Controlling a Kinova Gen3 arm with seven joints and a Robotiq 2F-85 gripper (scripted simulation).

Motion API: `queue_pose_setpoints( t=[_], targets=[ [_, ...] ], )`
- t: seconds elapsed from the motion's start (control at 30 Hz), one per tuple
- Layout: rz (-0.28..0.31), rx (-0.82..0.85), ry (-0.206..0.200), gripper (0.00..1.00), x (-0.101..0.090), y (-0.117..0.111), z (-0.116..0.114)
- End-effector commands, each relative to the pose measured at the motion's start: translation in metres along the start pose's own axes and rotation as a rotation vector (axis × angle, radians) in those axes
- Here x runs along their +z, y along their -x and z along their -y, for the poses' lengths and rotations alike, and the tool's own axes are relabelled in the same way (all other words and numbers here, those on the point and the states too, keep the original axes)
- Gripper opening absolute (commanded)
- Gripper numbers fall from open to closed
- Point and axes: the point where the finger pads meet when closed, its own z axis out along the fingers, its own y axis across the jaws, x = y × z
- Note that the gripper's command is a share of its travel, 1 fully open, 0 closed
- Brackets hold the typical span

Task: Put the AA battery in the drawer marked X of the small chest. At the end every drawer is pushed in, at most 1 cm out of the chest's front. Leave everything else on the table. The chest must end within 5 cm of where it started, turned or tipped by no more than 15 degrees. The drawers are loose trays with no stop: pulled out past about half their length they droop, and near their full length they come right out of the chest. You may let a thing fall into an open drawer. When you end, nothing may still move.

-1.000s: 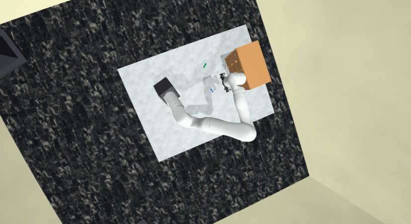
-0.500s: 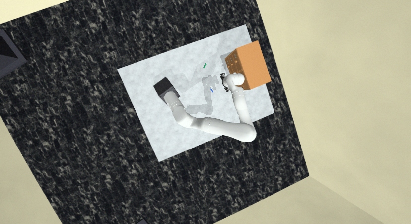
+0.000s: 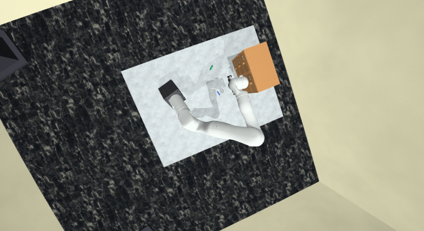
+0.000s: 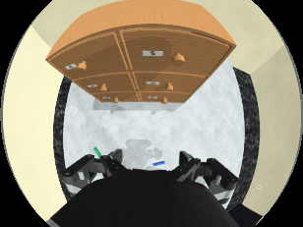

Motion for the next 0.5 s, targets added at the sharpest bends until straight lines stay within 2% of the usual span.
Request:
queue_pose_setpoints(
  t=[0.0, 0.47],
  targets=[
    [-0.017, -0.006, 0.001, 1.00, 0.001, 0.001, 0.000],
    [-0.125, -0.006, 0.001, 1.00, 0.013, -0.006, 0.000]
  ],
)
